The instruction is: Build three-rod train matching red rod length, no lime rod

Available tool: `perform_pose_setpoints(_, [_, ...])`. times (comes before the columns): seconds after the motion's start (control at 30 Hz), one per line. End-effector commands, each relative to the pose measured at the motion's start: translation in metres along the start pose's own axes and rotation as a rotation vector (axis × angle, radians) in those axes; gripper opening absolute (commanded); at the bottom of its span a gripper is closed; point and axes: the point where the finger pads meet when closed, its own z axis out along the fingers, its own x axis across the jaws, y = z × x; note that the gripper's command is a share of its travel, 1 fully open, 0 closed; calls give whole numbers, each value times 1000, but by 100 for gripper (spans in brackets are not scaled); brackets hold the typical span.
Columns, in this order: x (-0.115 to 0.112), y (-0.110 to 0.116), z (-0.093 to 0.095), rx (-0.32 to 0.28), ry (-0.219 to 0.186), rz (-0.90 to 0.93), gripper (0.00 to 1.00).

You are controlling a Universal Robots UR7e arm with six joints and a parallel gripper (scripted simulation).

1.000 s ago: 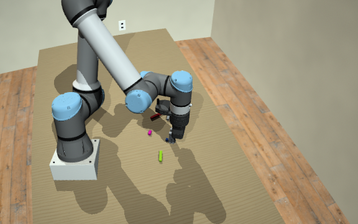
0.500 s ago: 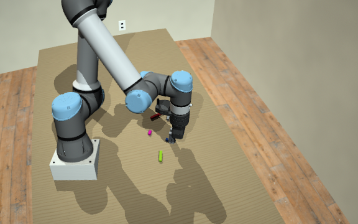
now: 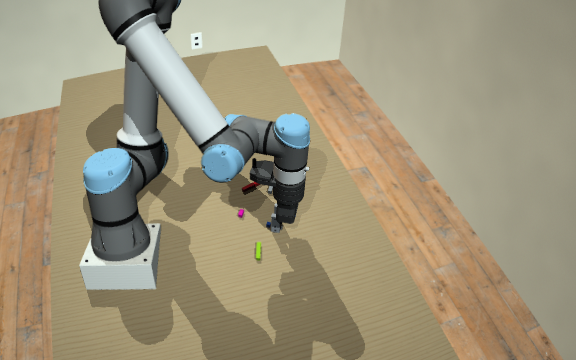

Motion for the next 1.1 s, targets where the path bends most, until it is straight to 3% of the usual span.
perform_pose_setpoints(0.0, [0, -1, 1, 1, 1, 0, 54])
perform_pose_setpoints(0.4, [0, 2, -9, -5, 0, 0, 54])
perform_pose_setpoints(0.57, [0, 2, -29, -5, 0, 0, 54])
perform_pose_setpoints(0.63, [0, 2, -29, -5, 0, 0, 54])
perform_pose_setpoints(0.9, [0, 2, -72, -5, -1, 0, 54])
perform_pose_setpoints(1.07, [0, 2, -89, -5, 0, 0, 54])
